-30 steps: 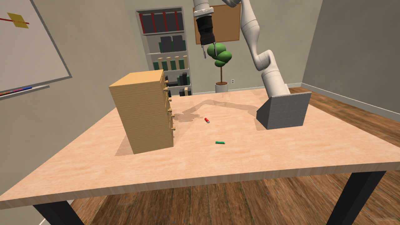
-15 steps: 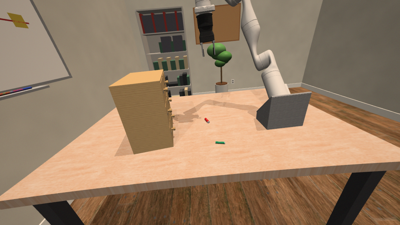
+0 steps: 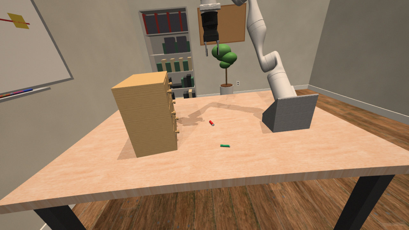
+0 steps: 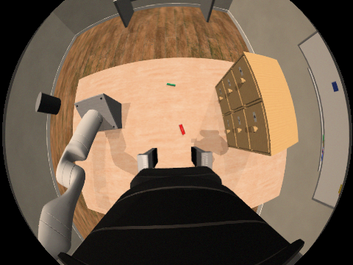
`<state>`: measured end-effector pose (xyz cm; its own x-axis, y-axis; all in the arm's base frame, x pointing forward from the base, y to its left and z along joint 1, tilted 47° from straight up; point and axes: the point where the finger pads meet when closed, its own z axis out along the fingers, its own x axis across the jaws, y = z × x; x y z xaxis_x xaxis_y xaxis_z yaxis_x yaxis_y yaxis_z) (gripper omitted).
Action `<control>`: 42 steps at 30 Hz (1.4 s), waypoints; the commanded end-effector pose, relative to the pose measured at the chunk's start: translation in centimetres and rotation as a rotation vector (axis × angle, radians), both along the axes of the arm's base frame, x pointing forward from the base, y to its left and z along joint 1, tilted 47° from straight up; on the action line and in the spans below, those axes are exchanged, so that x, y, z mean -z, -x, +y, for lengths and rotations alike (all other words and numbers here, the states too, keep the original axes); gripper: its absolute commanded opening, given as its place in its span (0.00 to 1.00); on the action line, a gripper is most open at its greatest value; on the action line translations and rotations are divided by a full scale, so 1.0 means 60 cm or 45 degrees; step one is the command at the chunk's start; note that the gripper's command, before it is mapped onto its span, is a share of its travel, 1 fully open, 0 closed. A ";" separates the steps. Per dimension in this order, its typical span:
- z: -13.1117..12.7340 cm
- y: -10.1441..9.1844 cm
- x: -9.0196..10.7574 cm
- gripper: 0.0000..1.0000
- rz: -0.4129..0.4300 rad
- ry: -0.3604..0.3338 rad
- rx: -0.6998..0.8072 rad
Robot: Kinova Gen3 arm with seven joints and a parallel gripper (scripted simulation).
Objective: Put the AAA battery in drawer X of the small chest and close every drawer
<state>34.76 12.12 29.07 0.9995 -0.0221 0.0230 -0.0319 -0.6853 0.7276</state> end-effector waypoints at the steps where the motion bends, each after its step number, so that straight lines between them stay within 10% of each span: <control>1: 0.003 0.000 0.000 1.00 -0.001 0.000 -0.007; 42: 0.007 -0.002 -0.002 1.00 -0.010 0.008 -0.026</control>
<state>34.90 12.50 29.17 0.9995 -0.0025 0.0300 -0.0237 -0.6810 0.7319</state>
